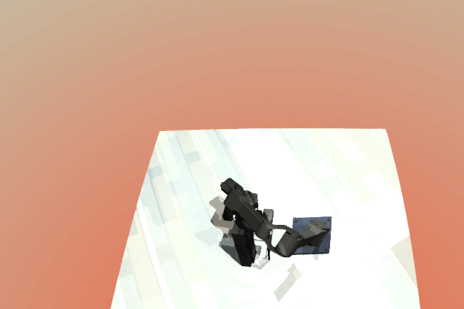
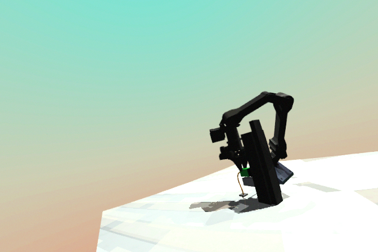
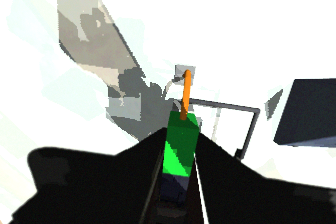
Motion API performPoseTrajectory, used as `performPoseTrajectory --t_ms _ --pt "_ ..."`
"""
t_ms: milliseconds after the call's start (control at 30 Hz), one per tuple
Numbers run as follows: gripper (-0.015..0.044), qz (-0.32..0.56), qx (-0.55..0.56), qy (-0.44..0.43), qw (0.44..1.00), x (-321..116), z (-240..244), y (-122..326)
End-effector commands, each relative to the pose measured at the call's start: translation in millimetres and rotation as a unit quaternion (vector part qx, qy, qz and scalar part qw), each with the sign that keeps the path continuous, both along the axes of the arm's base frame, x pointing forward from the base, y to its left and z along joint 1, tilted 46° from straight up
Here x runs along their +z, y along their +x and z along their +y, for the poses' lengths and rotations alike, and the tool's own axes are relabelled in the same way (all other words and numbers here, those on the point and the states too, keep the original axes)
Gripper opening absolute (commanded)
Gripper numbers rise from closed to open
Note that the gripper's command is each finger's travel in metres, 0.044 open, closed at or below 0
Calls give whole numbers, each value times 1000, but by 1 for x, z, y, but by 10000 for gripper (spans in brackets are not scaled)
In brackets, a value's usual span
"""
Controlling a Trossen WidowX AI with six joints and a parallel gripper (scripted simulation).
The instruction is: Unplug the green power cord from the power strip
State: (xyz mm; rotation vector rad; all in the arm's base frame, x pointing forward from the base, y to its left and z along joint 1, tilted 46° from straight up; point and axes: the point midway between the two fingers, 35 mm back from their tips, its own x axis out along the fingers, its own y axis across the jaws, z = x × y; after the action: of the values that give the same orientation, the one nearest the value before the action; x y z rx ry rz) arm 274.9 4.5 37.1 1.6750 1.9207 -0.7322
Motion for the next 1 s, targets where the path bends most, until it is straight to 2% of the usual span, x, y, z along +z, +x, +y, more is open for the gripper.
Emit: performPoseTrajectory --t_ms 0,633,967 --pt "0 -3 -3 -23 1000 -14 -20 3" --pt "0 -2 -4 -23 1000 -32 -45 2" --pt "263 -1 -4 -20 1000 -30 -38 -1"
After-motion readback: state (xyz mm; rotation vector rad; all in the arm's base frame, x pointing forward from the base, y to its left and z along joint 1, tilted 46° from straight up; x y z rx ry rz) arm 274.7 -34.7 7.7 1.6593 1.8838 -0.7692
